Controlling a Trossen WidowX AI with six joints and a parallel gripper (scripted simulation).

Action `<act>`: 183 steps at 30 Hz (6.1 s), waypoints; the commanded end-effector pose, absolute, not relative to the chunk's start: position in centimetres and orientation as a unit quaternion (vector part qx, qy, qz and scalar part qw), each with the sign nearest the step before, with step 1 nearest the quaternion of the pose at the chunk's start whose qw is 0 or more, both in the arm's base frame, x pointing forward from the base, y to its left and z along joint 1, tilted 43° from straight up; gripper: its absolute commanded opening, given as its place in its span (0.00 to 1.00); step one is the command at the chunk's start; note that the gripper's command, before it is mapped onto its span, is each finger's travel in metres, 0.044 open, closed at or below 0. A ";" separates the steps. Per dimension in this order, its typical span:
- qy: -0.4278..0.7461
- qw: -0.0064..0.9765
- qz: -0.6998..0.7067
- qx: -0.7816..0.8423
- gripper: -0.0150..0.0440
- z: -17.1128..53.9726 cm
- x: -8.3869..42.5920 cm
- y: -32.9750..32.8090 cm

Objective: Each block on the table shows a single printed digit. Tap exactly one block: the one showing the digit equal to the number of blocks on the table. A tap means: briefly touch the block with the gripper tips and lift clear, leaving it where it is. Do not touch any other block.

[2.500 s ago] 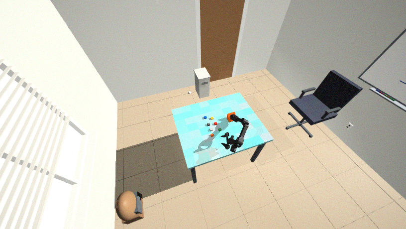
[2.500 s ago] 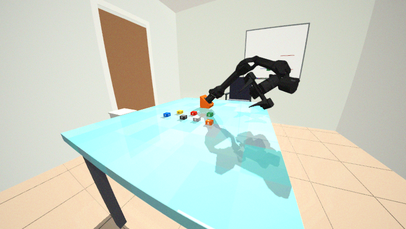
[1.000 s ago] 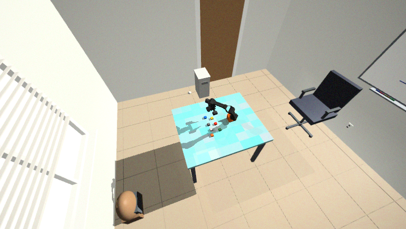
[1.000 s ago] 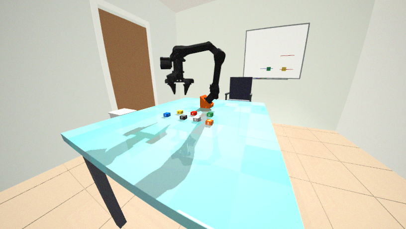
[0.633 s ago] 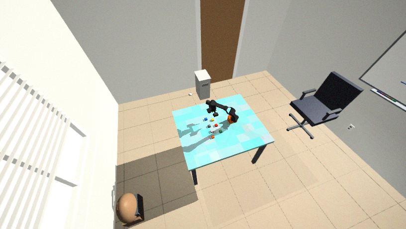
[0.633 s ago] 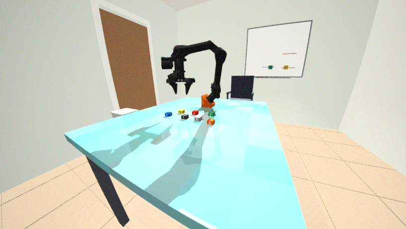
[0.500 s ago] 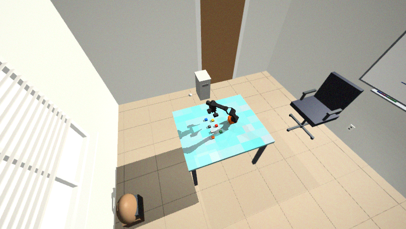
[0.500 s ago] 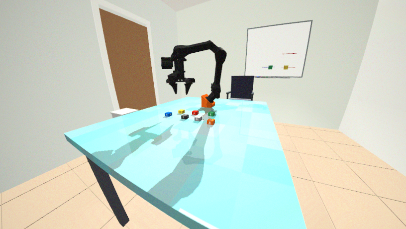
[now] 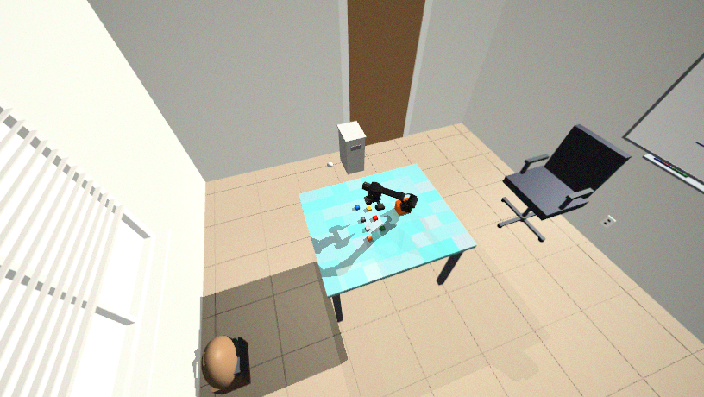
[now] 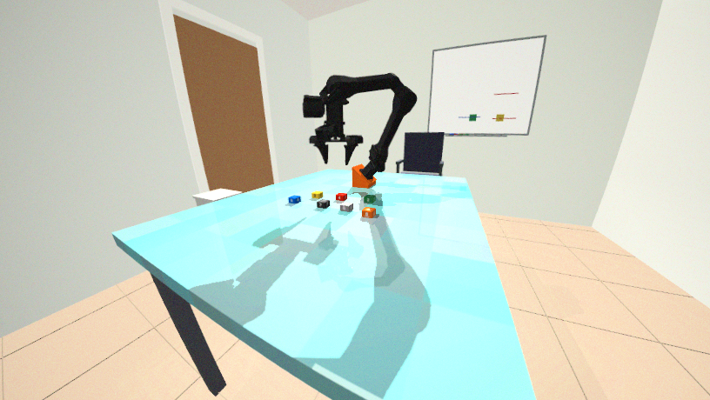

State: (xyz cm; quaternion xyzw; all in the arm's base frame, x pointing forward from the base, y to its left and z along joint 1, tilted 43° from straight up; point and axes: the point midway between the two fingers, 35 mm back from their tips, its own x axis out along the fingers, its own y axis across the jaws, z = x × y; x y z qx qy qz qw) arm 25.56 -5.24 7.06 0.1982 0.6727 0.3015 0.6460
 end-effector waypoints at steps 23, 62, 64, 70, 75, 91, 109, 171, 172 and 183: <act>0.676 0.641 0.300 0.206 0.93 12.2 24.1 0.6; 0.673 0.642 0.303 0.207 0.93 17.7 33.8 7.8; 0.673 0.641 0.304 0.207 0.93 17.8 34.3 8.2; 0.673 0.641 0.304 0.207 0.93 17.8 34.3 8.2; 0.673 0.641 0.304 0.207 0.93 17.8 34.3 8.2; 0.674 0.641 0.303 0.206 0.93 13.3 33.7 3.2; 0.674 0.641 0.303 0.206 0.93 13.3 33.7 3.2; 0.674 0.642 0.303 0.206 0.29 0.8 33.3 2.0; 0.674 0.642 0.303 0.206 0.29 0.7 33.3 2.1; 0.673 0.642 0.303 0.206 0.29 -0.6 33.1 3.3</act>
